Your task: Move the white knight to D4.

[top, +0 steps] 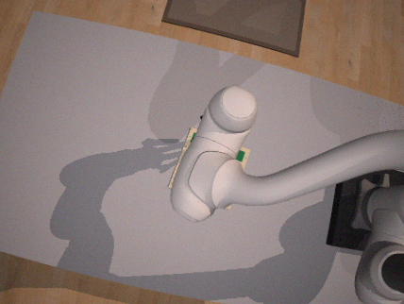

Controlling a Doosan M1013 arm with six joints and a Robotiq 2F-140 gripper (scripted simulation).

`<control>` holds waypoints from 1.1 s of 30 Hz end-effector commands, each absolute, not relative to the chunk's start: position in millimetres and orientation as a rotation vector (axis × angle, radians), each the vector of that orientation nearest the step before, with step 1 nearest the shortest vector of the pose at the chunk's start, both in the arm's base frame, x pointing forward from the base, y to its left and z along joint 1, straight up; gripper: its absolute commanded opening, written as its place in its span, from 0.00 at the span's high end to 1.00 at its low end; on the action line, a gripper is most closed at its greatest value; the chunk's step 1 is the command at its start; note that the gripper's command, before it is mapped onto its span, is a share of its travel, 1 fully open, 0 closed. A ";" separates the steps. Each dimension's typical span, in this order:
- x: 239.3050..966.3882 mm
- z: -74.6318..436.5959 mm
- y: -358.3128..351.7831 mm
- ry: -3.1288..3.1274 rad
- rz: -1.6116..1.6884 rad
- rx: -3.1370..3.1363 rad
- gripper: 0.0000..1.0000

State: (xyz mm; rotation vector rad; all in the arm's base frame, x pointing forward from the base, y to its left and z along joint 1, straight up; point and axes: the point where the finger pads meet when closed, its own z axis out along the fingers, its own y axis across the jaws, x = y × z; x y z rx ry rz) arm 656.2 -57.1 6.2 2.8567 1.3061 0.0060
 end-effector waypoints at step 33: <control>655.8 106.2 -57.2 1.306 0.006 2.857 1.00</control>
